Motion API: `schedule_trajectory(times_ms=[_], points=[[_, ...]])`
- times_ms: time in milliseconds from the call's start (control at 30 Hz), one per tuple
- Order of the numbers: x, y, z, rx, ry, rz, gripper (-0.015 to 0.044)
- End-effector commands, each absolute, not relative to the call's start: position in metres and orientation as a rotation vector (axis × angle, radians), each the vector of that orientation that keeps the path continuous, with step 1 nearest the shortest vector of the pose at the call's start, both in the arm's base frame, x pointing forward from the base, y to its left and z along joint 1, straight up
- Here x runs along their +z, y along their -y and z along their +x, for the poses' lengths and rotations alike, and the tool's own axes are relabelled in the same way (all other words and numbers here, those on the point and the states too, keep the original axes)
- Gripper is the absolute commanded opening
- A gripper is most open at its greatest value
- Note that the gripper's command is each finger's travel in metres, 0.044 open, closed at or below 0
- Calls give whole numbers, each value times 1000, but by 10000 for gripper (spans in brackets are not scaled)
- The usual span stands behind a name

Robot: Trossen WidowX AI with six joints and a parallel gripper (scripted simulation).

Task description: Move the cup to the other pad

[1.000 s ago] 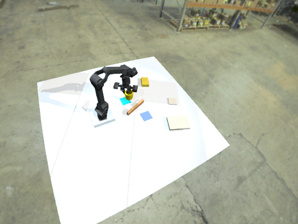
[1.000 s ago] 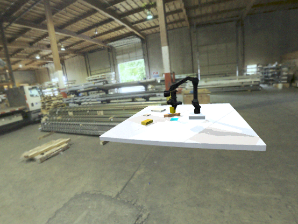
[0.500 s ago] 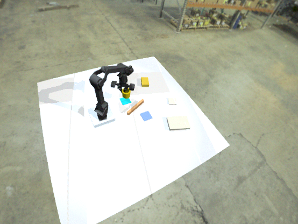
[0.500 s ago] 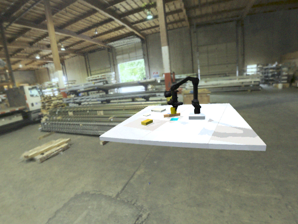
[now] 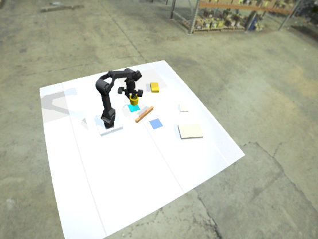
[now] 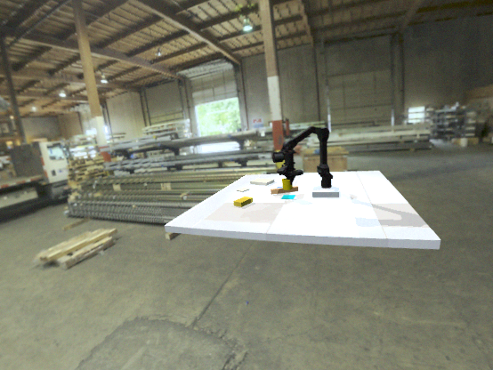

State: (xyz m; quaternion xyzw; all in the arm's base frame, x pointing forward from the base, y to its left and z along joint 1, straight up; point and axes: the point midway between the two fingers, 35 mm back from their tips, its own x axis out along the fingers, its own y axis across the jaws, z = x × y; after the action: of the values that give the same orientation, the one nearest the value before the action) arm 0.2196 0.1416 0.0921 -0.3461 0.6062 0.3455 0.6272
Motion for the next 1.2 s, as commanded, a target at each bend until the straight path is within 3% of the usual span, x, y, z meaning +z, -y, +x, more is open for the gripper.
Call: schedule_trajectory(times_ms=[0, 1167], points=[[83, -141, 218, 790, -1403, -787, 0], [42, -142, 217, 790, -1403, -787, 0]])
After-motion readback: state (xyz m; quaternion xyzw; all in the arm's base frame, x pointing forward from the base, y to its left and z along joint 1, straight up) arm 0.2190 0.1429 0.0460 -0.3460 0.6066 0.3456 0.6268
